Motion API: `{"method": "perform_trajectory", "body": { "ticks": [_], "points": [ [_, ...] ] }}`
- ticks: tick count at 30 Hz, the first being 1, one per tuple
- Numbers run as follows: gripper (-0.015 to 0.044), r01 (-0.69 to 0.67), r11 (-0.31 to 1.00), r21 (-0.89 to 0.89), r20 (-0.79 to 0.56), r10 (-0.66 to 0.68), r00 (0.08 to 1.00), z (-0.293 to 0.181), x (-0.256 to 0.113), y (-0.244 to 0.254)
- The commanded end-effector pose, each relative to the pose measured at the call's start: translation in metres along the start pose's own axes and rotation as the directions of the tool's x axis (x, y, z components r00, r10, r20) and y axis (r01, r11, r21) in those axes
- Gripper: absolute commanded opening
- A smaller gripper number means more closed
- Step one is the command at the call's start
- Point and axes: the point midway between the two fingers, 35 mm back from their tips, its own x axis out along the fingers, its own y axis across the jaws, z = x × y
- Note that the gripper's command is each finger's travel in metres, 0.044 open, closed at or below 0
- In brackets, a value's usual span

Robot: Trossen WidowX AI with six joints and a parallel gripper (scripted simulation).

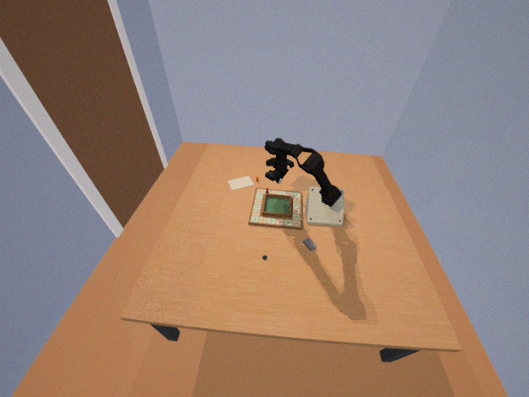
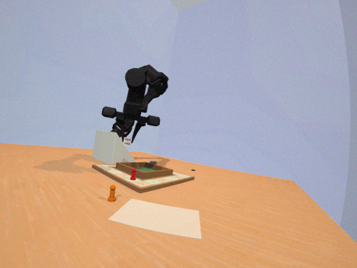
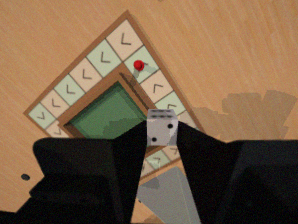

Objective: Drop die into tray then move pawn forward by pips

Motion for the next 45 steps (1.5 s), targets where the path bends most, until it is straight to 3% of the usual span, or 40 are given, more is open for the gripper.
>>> {"method": "perform_trajectory", "body": {
  "ticks": [1, 13, 25, 31, 36, 45],
  "points": [
    [0.0, -0.006, 0.995, 0.099, 0.002, 0.006, 1.0, -0.006, 0.002, 0.01],
    [0.0, -0.01, 0.91, 0.414, -0.001, 0.011, 1.0, -0.025, 0.011, 0.04],
    [0.0, -0.008, 0.73, 0.684, -0.01, 0.02, 1.0, -0.048, 0.02, 0.067],
    [0.0, -0.002, 0.613, 0.79, -0.016, 0.025, 1.0, -0.06, 0.025, 0.078],
    [0.0, 0.001, 0.598, 0.801, -0.016, 0.02, 1.0, -0.061, 0.026, 0.079],
    [0.0, 0.092, 0.585, 0.806, 0.065, -0.241, 0.968, -0.066, 0.036, 0.072]
  ]
}}
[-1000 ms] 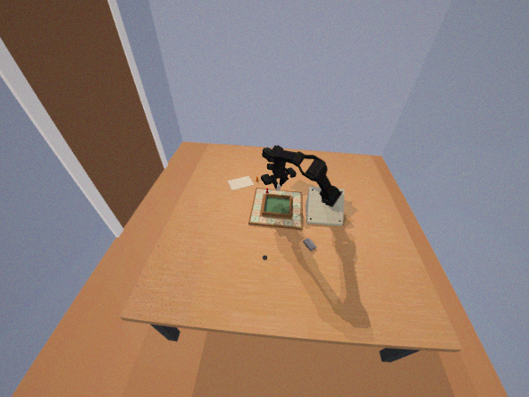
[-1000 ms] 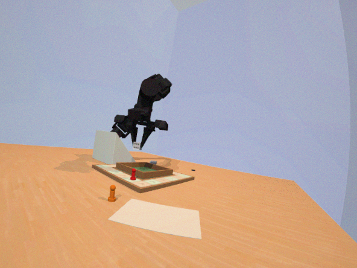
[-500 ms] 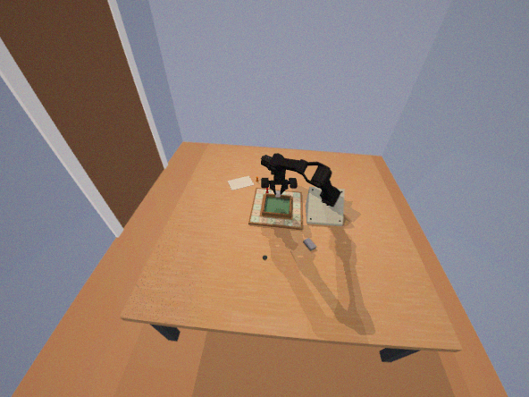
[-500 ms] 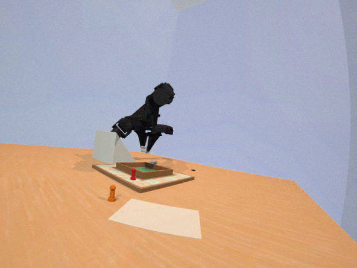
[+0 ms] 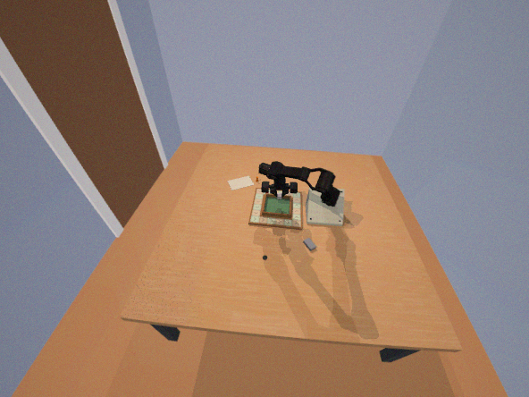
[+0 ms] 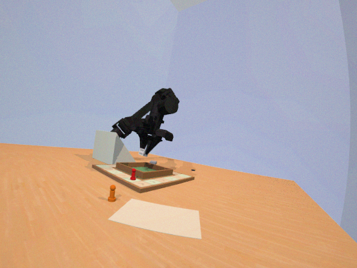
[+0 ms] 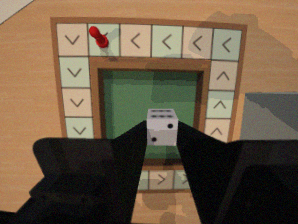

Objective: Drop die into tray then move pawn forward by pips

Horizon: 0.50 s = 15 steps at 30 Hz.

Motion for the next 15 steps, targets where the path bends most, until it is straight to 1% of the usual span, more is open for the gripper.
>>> {"method": "perform_trajectory", "body": {
  "ticks": [1, 8, 15],
  "points": [
    [0.0, 0.025, 1.0, 0.008, 0.115, -0.026, 0.993, 0.0011, 0.0031, -0.0032],
    [0.0, 0.03, 0.999, 0.021, 0.337, -0.036, 0.941, 0.0021, 0.0068, -0.0053],
    [0.0, -0.026, 0.999, 0.019, 0.535, 0.012, 0.845, 0.002, 0.0081, -0.0053]
  ]
}}
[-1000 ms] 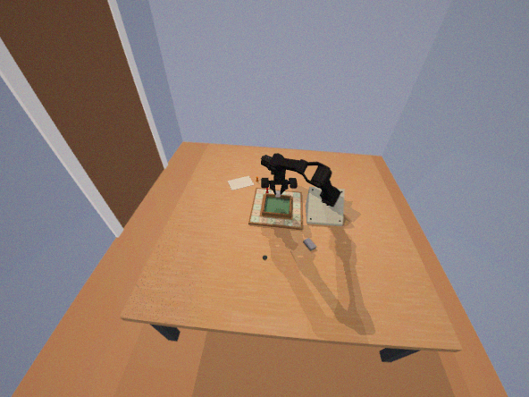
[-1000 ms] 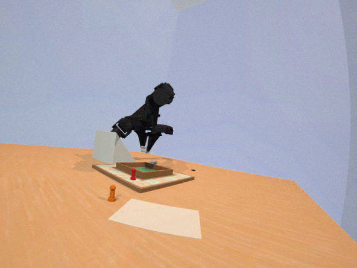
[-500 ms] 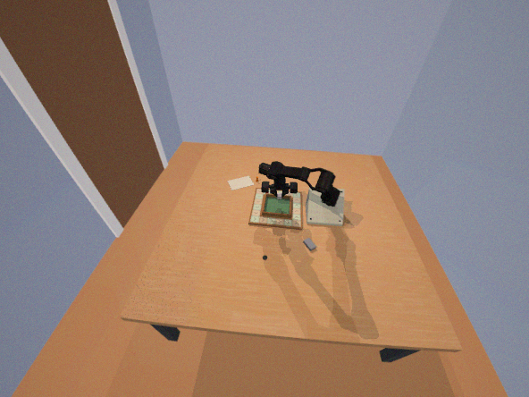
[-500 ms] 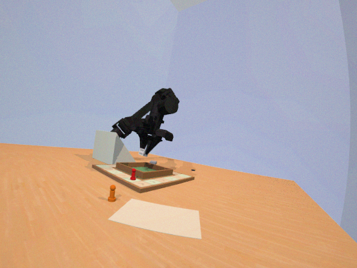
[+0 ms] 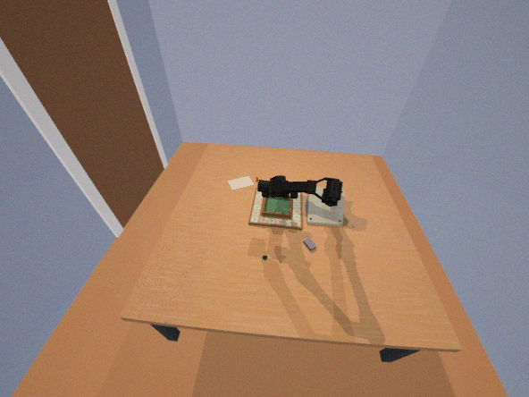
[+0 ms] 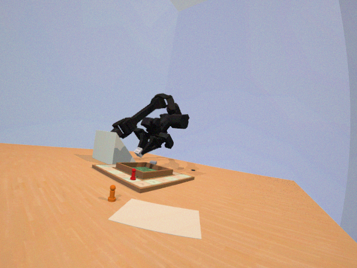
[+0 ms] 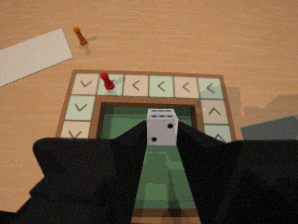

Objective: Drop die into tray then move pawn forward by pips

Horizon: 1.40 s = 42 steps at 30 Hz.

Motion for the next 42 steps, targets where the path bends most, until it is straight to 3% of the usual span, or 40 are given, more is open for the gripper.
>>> {"method": "perform_trajectory", "body": {
  "ticks": [1, 6, 12, 27, 35, 42],
  "points": [
    [0.0, -0.037, 0.999, 0.017, 0.114, 0.035, 0.993, 0.0, 0.0, -0.001],
    [0.0, -0.073, 0.997, 0.025, 0.184, 0.067, 0.981, 0.0, -0.004, 0.0],
    [0.0, -0.074, 0.997, 0.025, 0.184, 0.068, 0.98, 0.0, -0.05, 0.008],
    [0.0, -0.078, 0.997, 0.023, 0.178, 0.073, 0.981, -0.001, -0.048, 0.007],
    [0.021, -0.078, 0.997, 0.023, 0.178, 0.073, 0.981, -0.001, -0.048, 0.007],
    [0.0394, -0.073, 0.997, 0.025, 0.186, 0.067, 0.98, 0.024, -0.079, 0.004]
  ]
}}
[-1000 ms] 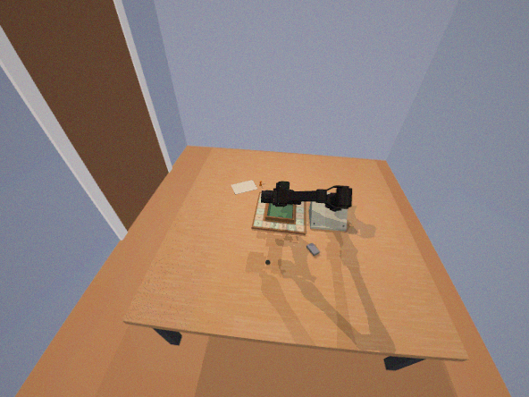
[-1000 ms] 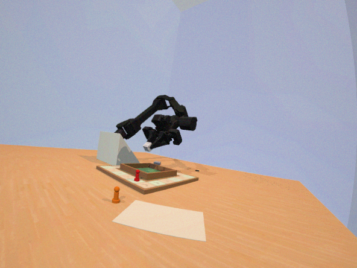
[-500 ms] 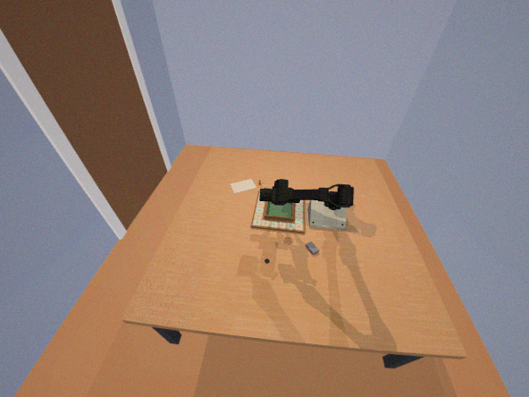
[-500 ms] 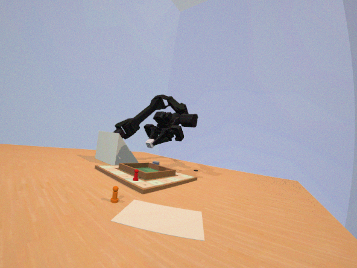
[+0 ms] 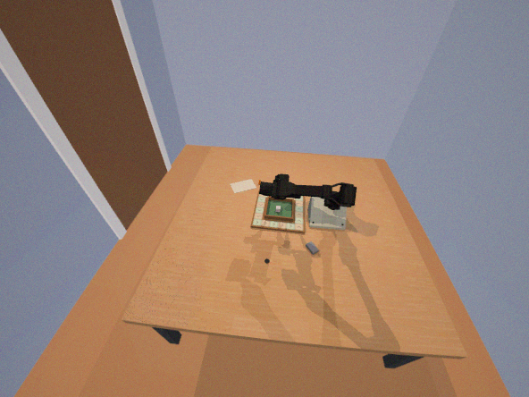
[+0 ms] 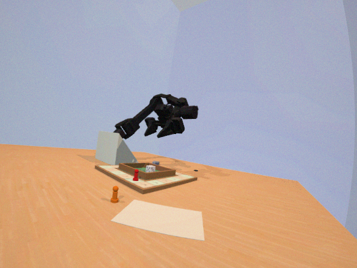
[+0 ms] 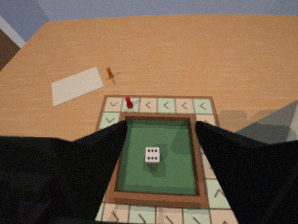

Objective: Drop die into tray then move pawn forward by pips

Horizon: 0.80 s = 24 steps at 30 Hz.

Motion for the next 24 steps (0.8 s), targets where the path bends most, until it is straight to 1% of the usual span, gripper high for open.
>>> {"method": "perform_trajectory", "body": {
  "ticks": [1, 2, 3, 5, 7, 9, 10, 11, 14, 15, 16, 17, 18, 20, 22, 24],
  "points": [
    [0.042, -0.007, 1.0, -0.004, 0.005, 0.007, 1.0, 0.006, -0.008, 0.001],
    [0.044, 0.0, 1.0, -0.008, -0.011, 0.0, 1.0, 0.006, -0.006, 0.001],
    [0.044, 0.02, 1.0, -0.018, -0.06, -0.021, 0.998, 0.004, 0.0, -0.001],
    [0.044, 0.066, 0.997, -0.051, -0.247, -0.077, 0.966, -0.002, 0.017, -0.004],
    [0.044, 0.071, 0.995, -0.067, -0.451, -0.094, 0.888, -0.008, 0.03, -0.005],
    [0.044, 0.036, 0.998, -0.048, -0.635, -0.058, 0.77, -0.011, 0.037, -0.003],
    [0.044, 0.014, 1.0, -0.027, -0.7, -0.029, 0.714, -0.011, 0.039, -0.001],
    [0.044, -0.002, 1.0, -0.011, -0.735, -0.007, 0.678, -0.01, 0.04, 0.0],
    [0.044, -0.007, 1.0, -0.005, -0.747, 0.001, 0.665, -0.01, 0.04, 0.001],
    [0.044, 0.037, 0.999, -0.028, -0.685, -0.046, 0.728, -0.01, 0.043, -0.004],
    [0.044, 0.037, 0.999, -0.028, -0.685, -0.046, 0.728, -0.01, 0.043, -0.004],
    [0.0414, 0.027, 0.999, -0.038, -0.685, -0.045, 0.727, -0.01, 0.043, -0.003],
    [0.0387, -0.005, 0.998, -0.069, -0.687, -0.044, 0.725, -0.008, 0.045, -0.001],
    [0.0335, -0.123, 0.976, -0.183, -0.694, -0.039, 0.719, -0.002, 0.053, 0.009],
    [0.0282, -0.251, 0.921, -0.299, -0.701, -0.034, 0.712, 0.004, 0.063, 0.02],
    [0.023, -0.372, 0.835, -0.404, -0.708, -0.028, 0.706, 0.011, 0.073, 0.03]
  ]
}}
